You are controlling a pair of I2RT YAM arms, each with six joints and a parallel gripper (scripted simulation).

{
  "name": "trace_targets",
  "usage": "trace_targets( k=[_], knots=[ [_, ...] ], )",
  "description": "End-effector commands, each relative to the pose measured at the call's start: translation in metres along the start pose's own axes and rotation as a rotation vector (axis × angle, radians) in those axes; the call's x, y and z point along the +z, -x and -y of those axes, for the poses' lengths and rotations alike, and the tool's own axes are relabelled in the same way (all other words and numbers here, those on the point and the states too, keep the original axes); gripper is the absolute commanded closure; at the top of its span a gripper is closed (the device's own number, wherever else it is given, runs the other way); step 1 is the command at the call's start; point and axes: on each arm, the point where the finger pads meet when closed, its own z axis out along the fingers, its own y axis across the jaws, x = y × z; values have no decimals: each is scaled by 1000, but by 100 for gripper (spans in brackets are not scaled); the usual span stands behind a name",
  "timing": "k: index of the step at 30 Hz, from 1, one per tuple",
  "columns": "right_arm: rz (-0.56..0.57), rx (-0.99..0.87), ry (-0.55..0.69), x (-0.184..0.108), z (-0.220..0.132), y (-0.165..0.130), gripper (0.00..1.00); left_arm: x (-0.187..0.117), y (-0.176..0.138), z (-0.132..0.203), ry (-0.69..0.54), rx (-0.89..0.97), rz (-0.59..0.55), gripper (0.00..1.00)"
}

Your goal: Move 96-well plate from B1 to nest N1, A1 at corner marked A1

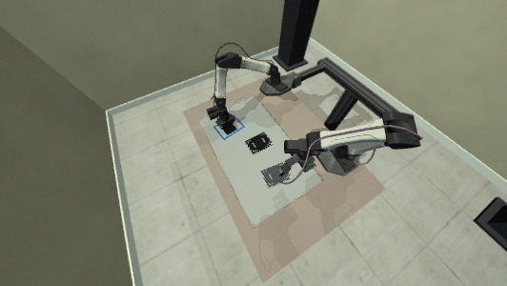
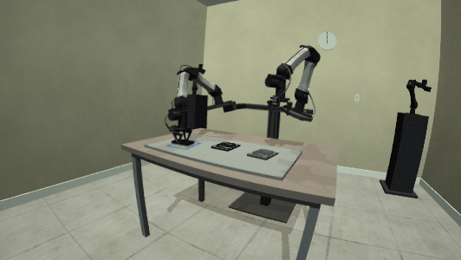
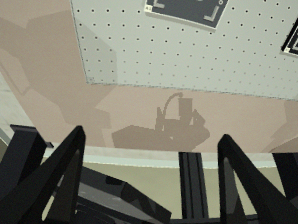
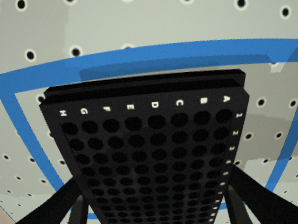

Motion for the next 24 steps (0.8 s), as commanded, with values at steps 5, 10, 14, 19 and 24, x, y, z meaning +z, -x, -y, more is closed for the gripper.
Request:
trace_targets(
  k=[5,10,14,19,24],
  knots=[
    [3,-6,41,-16,-9,-2,100,-2,-7,-2,-3,1,-9,0],
    [4,-4,49,-17,-12,-1,100,-2,-7,-2,-3,1,-9,0],
    [4,-5,48,-17,-12,-1,100,-2,-7,-2,-3,1,-9,0],
    [4,-5,48,-17,-12,-2,100,-2,-7,-2,-3,1,-9,0],
    [4,-5,48,-17,-12,-2,100,-2,-7,-2,-3,1,-9,0]
  ],
)
